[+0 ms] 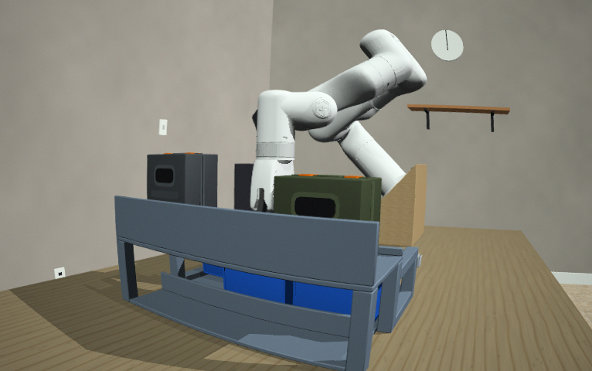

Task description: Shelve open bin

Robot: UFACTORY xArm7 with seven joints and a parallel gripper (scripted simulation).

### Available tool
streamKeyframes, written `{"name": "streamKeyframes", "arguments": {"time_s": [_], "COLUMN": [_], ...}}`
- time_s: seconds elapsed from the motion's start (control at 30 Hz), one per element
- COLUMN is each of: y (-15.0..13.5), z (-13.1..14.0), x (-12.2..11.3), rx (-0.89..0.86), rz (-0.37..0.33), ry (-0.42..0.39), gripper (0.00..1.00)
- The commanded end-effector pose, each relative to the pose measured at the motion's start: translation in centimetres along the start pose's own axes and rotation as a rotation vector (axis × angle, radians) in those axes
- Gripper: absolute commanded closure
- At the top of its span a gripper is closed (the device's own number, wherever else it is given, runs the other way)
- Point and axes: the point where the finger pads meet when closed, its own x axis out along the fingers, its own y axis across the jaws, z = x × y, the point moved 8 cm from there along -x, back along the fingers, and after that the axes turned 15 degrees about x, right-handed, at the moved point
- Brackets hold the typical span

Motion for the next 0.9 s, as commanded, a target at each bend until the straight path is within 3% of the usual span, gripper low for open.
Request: {"name": "streamKeyframes", "arguments": {"time_s": [0.0, 0.87], "y": [0.1, 2.1], "z": [0.0, -0.6], "x": [-0.2, -0.2], "rx": [0.000, 0.000], "rz": [0.004, 0.004], "ry": [0.001, 0.001], "gripper": [1.00, 1.00]}}
